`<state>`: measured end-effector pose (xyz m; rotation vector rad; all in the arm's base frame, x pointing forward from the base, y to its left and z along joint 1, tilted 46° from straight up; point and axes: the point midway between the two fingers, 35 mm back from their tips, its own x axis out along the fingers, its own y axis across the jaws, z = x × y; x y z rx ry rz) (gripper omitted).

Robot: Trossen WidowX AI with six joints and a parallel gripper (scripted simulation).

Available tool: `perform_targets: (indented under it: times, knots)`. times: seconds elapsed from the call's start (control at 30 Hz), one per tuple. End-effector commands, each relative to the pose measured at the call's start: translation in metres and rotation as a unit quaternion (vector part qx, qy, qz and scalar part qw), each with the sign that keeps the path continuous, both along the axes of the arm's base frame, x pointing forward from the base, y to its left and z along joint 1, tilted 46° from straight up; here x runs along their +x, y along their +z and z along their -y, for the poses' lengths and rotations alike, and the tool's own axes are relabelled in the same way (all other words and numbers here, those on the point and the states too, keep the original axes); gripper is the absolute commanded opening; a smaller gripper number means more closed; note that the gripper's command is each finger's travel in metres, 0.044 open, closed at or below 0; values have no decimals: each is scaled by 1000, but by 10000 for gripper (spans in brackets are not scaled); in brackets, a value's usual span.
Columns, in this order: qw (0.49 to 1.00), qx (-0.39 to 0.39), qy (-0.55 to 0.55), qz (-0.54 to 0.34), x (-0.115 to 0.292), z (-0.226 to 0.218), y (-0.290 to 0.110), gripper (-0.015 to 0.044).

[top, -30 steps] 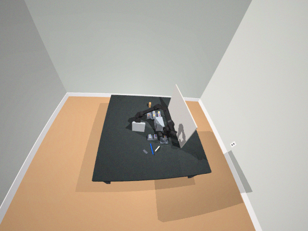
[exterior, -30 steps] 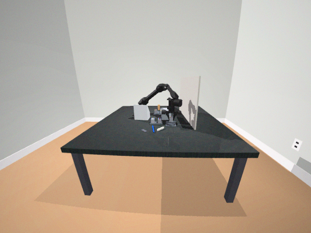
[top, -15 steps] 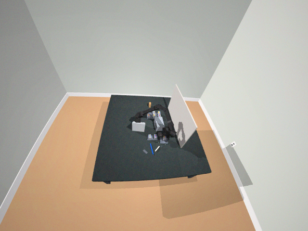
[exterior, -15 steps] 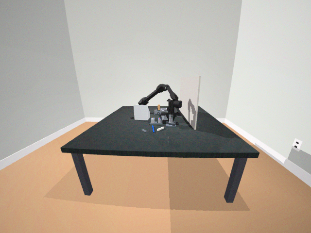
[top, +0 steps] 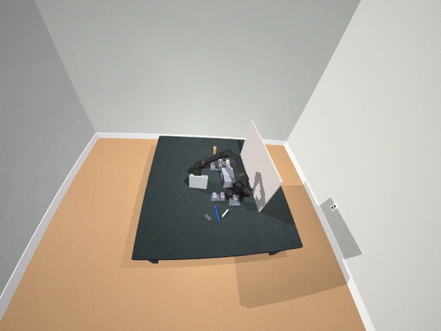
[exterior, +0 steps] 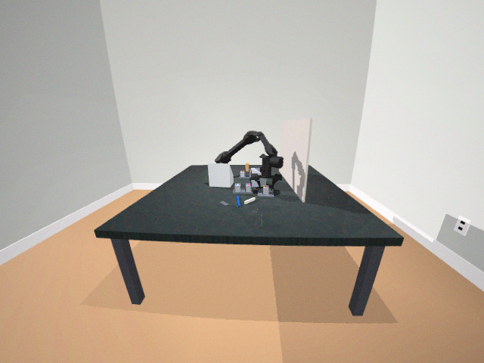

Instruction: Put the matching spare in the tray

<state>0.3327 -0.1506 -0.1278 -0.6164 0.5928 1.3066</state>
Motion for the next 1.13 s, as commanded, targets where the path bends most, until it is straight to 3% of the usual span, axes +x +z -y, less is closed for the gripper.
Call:
perform_targets:
  times: [0.0,0.3,1.1]
  knots:
    - [1000,0,0,1,0,0,0,440]
    - [1000,-1,-3,0,-19,74,75,440]
    - [1000,-5,-12,4,-17,75,71,440]
